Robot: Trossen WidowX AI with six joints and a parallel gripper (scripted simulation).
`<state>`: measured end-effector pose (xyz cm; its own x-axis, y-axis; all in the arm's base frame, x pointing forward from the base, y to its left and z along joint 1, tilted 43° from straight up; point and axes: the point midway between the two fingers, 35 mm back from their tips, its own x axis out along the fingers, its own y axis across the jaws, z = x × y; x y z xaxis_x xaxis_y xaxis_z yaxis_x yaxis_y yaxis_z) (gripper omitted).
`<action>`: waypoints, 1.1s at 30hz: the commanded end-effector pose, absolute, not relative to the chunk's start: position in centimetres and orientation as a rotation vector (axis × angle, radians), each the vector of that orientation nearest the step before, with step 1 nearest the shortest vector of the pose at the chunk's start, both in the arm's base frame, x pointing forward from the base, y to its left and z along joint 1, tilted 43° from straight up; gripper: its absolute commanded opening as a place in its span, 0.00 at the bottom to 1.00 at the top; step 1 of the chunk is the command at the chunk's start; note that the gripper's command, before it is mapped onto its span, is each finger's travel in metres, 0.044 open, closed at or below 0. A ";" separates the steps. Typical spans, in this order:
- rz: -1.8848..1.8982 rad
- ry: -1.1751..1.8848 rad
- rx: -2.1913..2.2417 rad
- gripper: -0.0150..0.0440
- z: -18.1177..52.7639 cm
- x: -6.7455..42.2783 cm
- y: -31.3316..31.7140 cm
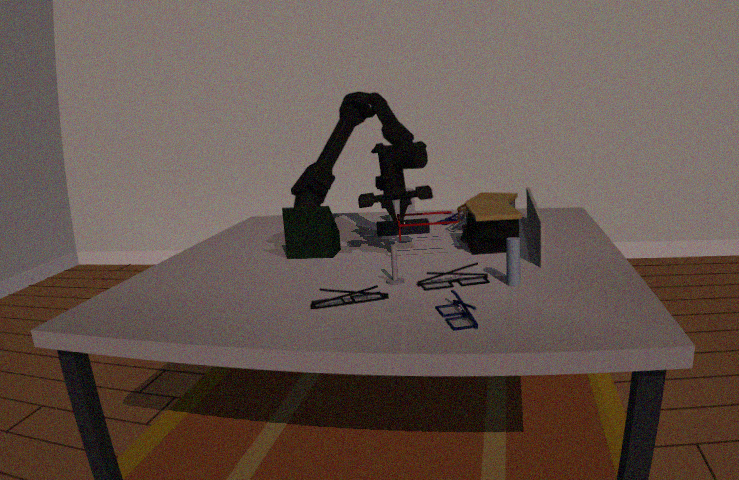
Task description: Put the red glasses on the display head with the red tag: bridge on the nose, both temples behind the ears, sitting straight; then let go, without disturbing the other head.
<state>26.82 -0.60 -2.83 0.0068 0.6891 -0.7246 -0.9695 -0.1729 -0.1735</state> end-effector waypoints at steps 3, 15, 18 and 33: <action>1.556 0.450 -0.817 0.25 -3.2 26.8 -0.3; 1.556 0.449 -0.817 0.25 -3.0 28.1 0.1; 1.556 0.449 -0.817 0.25 -3.0 28.5 0.2; 1.555 0.448 -0.818 0.25 -2.7 30.5 0.7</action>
<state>29.96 0.55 -2.79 0.0096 0.6901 -0.7236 -0.9692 -0.1716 -0.1765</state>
